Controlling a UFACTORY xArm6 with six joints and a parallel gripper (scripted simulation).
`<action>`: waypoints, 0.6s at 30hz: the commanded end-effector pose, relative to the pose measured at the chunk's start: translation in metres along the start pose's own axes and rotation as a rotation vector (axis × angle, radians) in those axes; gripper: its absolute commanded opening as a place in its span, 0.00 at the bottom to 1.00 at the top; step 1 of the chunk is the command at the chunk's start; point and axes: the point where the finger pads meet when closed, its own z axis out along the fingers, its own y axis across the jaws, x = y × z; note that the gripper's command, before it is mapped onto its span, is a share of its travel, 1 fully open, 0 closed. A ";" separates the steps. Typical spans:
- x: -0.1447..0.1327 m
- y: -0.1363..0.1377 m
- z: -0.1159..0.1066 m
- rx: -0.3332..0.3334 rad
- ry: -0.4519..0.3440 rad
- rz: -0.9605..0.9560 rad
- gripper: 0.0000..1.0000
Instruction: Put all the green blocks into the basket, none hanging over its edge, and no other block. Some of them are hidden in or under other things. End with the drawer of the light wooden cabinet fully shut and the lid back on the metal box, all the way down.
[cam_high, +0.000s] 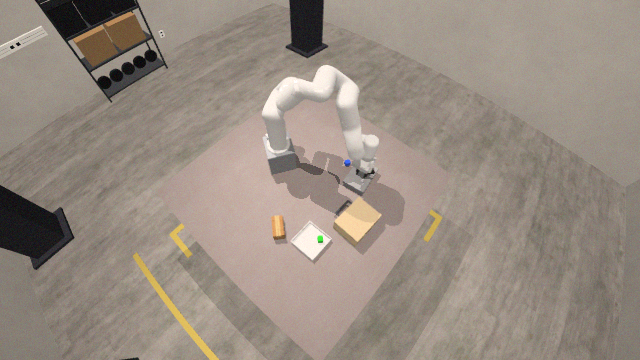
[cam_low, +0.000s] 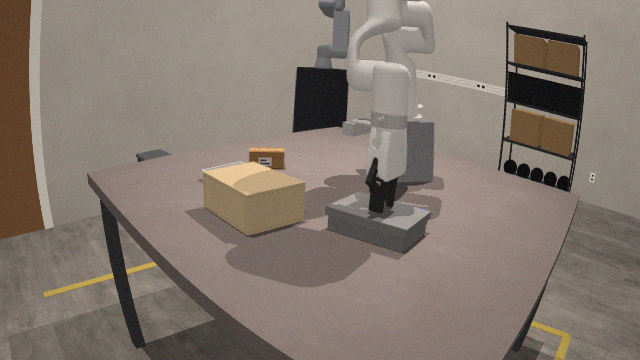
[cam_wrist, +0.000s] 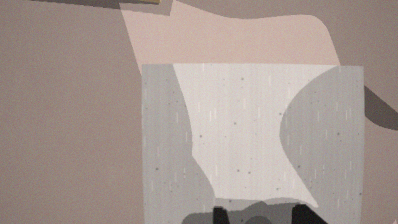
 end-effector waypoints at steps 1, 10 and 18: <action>-0.001 -0.002 -0.001 0.004 -0.002 0.000 0.44; -0.001 -0.002 -0.001 0.004 -0.002 0.000 0.00; -0.001 -0.002 -0.001 0.004 -0.002 0.000 0.00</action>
